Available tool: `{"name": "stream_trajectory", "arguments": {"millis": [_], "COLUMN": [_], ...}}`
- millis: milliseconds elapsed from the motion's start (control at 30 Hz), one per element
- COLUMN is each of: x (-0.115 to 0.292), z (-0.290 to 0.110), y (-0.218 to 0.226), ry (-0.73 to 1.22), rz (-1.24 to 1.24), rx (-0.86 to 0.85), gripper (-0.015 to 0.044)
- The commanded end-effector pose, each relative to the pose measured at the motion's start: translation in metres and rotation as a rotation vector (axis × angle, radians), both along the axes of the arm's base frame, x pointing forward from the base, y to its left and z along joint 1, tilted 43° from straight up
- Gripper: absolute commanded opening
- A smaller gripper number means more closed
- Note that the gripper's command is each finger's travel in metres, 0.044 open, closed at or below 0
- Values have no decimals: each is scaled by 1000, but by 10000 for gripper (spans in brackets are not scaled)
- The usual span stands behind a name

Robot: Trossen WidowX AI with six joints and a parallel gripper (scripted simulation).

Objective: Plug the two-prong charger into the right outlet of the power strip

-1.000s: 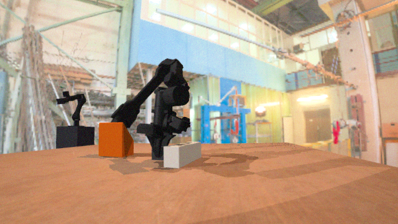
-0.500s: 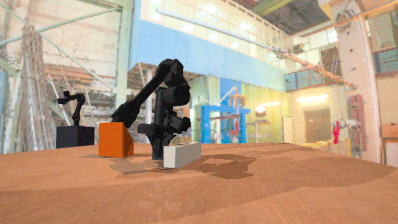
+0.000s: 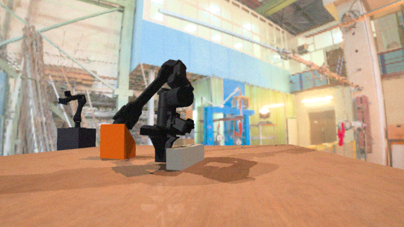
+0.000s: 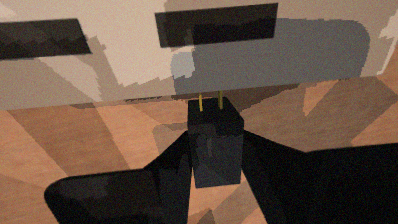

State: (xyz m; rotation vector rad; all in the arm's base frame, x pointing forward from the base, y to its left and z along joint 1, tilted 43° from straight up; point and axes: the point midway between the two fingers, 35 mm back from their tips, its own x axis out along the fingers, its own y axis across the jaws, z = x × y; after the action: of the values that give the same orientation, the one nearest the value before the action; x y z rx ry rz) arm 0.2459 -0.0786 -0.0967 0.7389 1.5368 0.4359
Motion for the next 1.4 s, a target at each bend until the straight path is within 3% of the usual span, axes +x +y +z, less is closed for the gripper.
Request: {"name": "stream_trajectory", "arguments": {"millis": [0, 1367], "x": [2, 6], "z": [1, 0], "y": [0, -1], "ry": [0, 0], "rz": [-6, -6], "rx": [2, 2], "gripper": [0, 0]}}
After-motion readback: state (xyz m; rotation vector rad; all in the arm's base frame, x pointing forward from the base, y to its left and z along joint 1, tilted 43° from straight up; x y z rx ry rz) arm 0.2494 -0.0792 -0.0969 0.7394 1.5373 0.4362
